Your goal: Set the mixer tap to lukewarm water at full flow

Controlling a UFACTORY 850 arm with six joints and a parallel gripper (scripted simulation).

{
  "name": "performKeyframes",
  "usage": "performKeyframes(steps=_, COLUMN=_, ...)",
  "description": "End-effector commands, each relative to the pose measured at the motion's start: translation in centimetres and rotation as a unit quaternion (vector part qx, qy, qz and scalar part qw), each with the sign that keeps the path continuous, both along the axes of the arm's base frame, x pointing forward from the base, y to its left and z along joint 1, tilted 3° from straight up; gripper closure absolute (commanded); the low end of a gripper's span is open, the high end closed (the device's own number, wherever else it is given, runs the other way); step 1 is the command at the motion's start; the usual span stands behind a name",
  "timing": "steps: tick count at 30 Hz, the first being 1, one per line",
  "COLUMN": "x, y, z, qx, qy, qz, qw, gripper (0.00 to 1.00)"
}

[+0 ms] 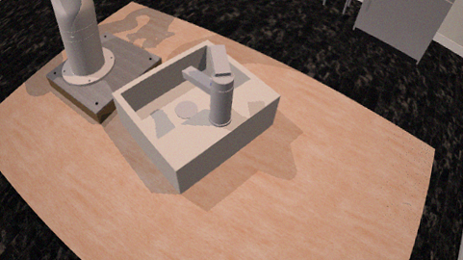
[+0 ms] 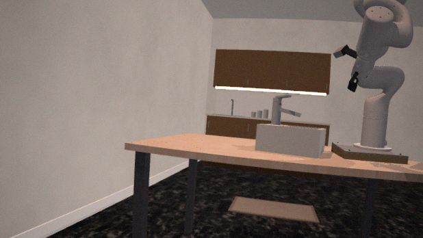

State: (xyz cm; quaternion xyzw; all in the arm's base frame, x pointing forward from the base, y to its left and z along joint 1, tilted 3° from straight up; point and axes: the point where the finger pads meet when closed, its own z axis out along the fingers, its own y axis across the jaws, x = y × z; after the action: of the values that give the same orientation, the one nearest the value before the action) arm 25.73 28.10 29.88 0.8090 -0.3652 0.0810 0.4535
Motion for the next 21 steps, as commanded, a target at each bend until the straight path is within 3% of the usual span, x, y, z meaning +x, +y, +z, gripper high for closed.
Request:
performKeyframes(steps=1, x=3.8, y=-2.9, z=-0.6, qx=0.087, qy=0.050, qz=-0.039, qw=0.994, gripper=0.00)
performKeyframes(steps=2, x=3.8, y=-2.9, z=-0.6, qx=0.087, qy=0.050, qz=-0.039, qw=0.994, gripper=0.00)
performKeyframes(steps=3, x=5.6, y=-4.6, z=-0.9, qx=0.134, qy=0.060, qz=-0.055, qw=0.988, gripper=0.00)
performKeyframes(steps=5, x=5.6, y=-4.6, z=-0.9, qx=0.134, qy=0.060, qz=-0.055, qw=0.988, gripper=0.00)
performKeyframes(steps=6, x=7.4, y=-6.4, z=-1.0, qx=0.181, qy=0.065, qz=-0.069, qw=0.979, gripper=0.00)
performKeyframes(steps=8, x=7.4, y=-6.4, z=-1.0, qx=0.181, qy=0.065, qz=-0.069, qw=0.979, gripper=0.00)
performKeyframes(steps=9, x=9.1, y=-8.2, z=-1.1, qx=0.225, qy=0.063, qz=-0.080, qw=0.969, gripper=0.00)
performKeyframes(steps=11, x=9.1, y=-8.2, z=-1.1, qx=0.225, qy=0.063, qz=-0.080, qw=0.969, gripper=0.00)
performKeyframes(steps=12, x=10.8, y=-10.2, z=-1.1, qx=0.267, qy=0.056, qz=-0.088, qw=0.958, gripper=0.00)
performKeyframes(steps=14, x=10.8, y=-10.2, z=-1.1, qx=0.267, qy=0.056, qz=-0.088, qw=0.958, gripper=0.00)
performKeyframes(steps=15, x=12.3, y=-12.1, z=-1.0, qx=0.305, qy=0.045, qz=-0.093, qw=0.947, gripper=0.00)
performKeyframes(steps=17, x=12.3, y=-12.1, z=-1.0, qx=0.305, qy=0.045, qz=-0.093, qw=0.947, gripper=0.00)
performKeyframes(steps=18, x=13.8, y=-14.1, z=-0.9, qx=0.338, qy=0.029, qz=-0.096, qw=0.936, gripper=0.00)
performKeyframes(steps=20, x=13.8, y=-14.1, z=-0.9, qx=0.338, qy=0.029, qz=-0.096, qw=0.936, gripper=0.00)
performKeyframes(steps=21, x=15.1, y=-16.2, z=-0.7, qx=0.367, qy=0.011, qz=-0.097, qw=0.925, gripper=0.00)
